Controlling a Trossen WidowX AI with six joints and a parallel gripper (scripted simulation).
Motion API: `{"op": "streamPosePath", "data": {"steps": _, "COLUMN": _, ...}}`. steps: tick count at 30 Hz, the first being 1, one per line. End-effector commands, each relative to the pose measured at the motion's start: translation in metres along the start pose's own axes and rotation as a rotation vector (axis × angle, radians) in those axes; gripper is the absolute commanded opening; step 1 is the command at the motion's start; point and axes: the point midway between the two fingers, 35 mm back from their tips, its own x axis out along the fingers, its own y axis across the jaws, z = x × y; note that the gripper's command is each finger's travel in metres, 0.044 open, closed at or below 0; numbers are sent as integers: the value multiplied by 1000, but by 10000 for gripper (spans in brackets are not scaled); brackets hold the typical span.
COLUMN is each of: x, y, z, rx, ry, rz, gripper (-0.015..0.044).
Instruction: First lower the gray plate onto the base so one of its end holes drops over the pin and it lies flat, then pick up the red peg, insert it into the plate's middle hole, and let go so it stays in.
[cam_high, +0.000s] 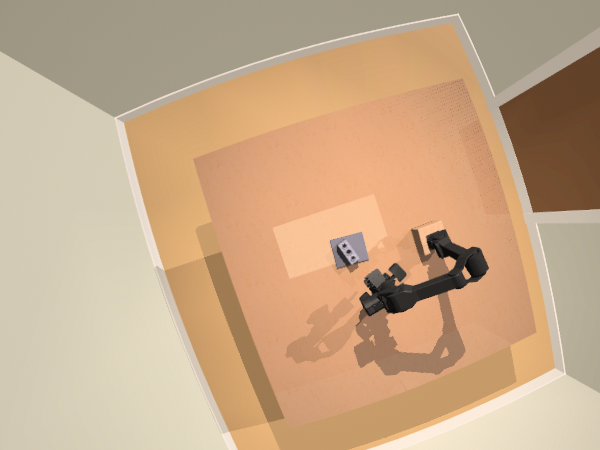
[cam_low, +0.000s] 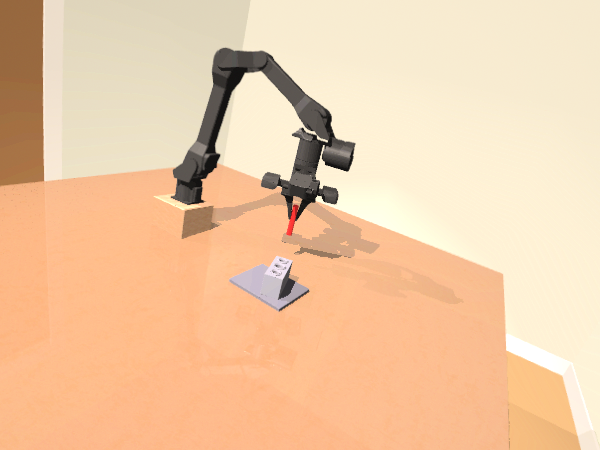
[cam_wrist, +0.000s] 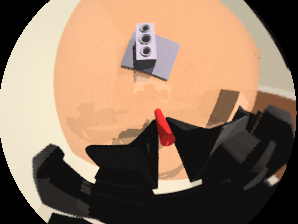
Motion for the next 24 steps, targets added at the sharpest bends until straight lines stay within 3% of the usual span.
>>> {"op": "streamPosePath", "data": {"steps": 1, "x": 0, "y": 2, "z": 10, "rx": 1, "ry": -1, "rz": -1, "gripper": 0}}
{"op": "streamPosePath", "data": {"steps": 24, "x": -2, "y": 6, "z": 79, "rx": -2, "ry": -6, "rz": 0, "gripper": 0}}
